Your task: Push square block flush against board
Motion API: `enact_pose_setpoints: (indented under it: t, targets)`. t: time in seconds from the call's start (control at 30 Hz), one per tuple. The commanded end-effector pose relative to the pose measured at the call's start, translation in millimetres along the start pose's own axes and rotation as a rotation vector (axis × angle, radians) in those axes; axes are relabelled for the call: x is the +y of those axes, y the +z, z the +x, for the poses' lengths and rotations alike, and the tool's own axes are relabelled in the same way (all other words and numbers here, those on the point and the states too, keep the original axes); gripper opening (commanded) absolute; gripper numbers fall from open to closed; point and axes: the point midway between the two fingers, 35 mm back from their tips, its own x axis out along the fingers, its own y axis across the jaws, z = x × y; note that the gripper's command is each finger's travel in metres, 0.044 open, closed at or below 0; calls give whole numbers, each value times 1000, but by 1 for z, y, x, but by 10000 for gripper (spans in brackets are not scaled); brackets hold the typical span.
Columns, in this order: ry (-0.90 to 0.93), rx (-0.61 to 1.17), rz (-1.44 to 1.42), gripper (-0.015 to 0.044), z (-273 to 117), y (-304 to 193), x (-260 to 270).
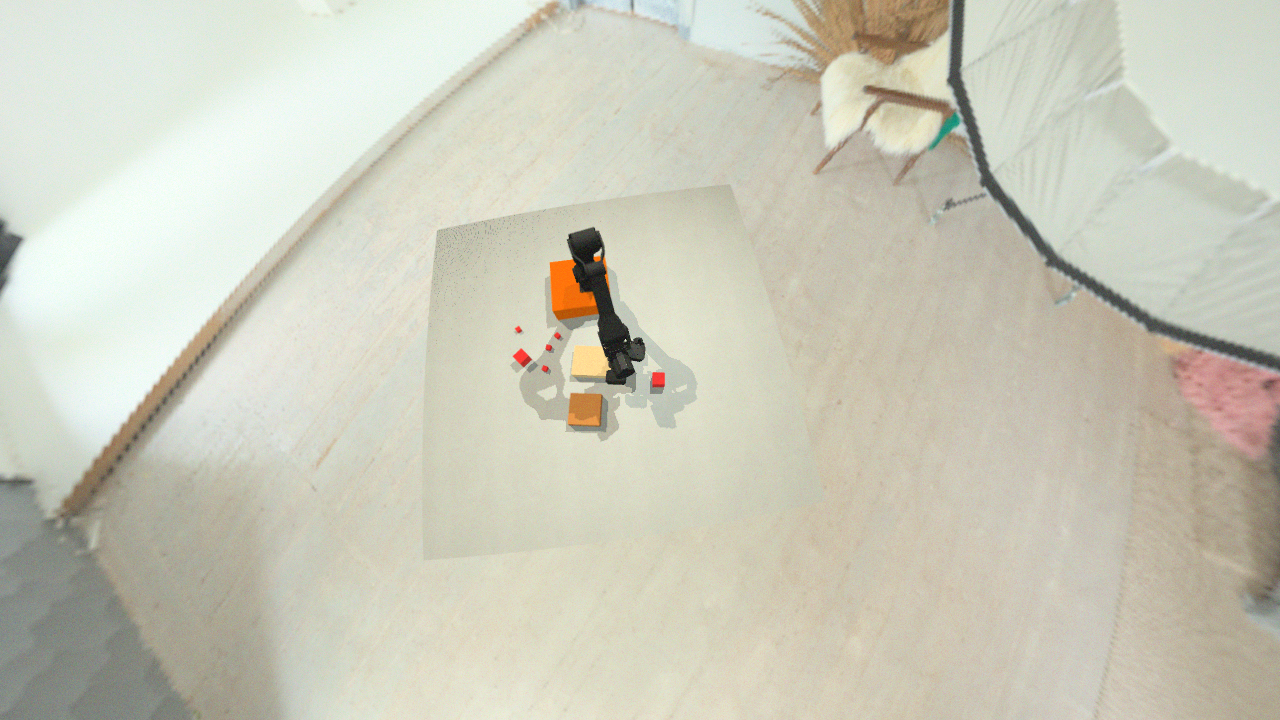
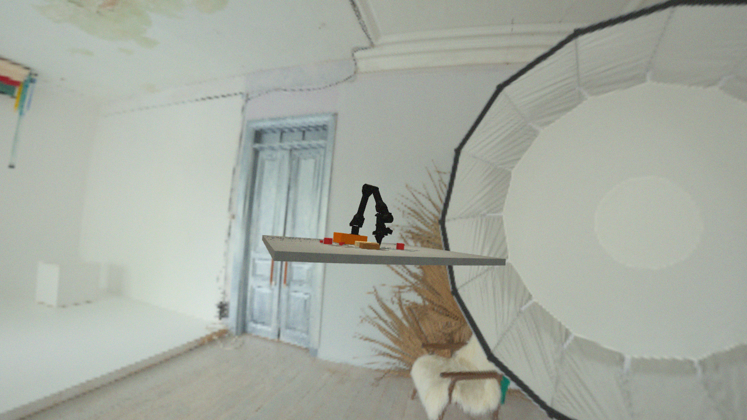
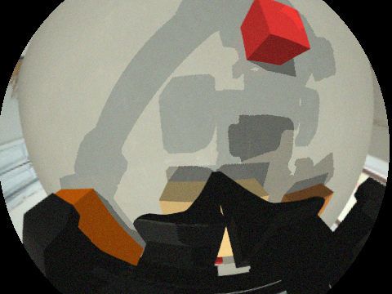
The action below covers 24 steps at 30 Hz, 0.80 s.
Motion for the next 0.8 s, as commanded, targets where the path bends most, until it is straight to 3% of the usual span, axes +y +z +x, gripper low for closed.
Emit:
enact_pose_setpoints:
  t: [0.0, 0.77]
  targets:
    - [10, 13, 3, 0, 3, 3, 2]
    - [10, 10, 3, 0, 3, 40, -1]
